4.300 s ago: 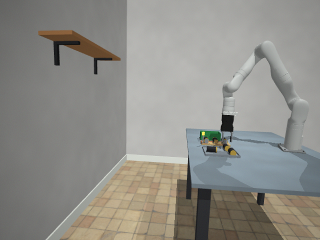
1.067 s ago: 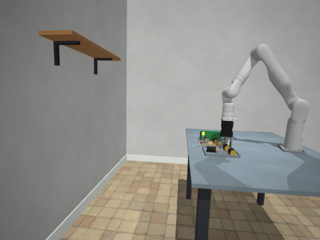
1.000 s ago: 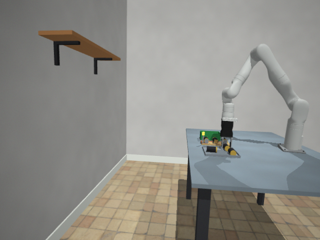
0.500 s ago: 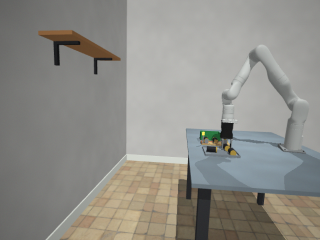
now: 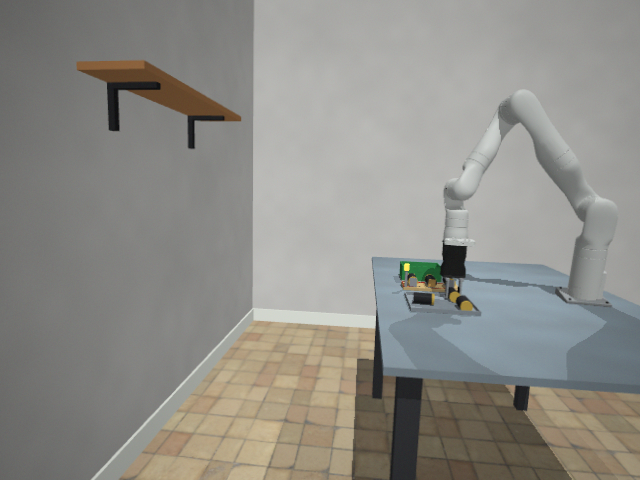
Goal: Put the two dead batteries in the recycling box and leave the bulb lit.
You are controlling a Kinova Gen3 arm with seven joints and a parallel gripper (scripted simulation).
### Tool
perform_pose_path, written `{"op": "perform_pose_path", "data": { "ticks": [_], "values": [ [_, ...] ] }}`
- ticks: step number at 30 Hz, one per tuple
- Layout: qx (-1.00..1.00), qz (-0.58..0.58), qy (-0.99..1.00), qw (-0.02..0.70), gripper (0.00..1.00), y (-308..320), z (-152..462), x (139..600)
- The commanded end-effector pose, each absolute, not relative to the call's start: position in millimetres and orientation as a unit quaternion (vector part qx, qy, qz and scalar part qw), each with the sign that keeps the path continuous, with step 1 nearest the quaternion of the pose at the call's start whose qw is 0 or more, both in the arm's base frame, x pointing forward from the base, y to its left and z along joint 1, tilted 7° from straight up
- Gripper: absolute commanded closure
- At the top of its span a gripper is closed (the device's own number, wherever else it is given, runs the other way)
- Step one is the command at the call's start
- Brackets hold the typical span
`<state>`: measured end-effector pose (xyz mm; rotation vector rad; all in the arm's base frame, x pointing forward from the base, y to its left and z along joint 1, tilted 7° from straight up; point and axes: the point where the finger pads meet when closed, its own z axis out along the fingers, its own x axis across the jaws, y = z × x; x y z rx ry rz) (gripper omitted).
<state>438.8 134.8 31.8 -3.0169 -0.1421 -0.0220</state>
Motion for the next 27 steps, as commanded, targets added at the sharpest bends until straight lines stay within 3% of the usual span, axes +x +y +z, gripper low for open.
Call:
{"op": "perform_pose_path", "data": {
  "ticks": [1, 27],
  "values": [
    [-0.997, -0.008, -0.047, 0.061, 0.43, 134.8, 32.5, 439.4],
    [-0.997, -0.008, -0.047, 0.061, 0.43, 131.8, 57.6, 439.1]
  ]
}}
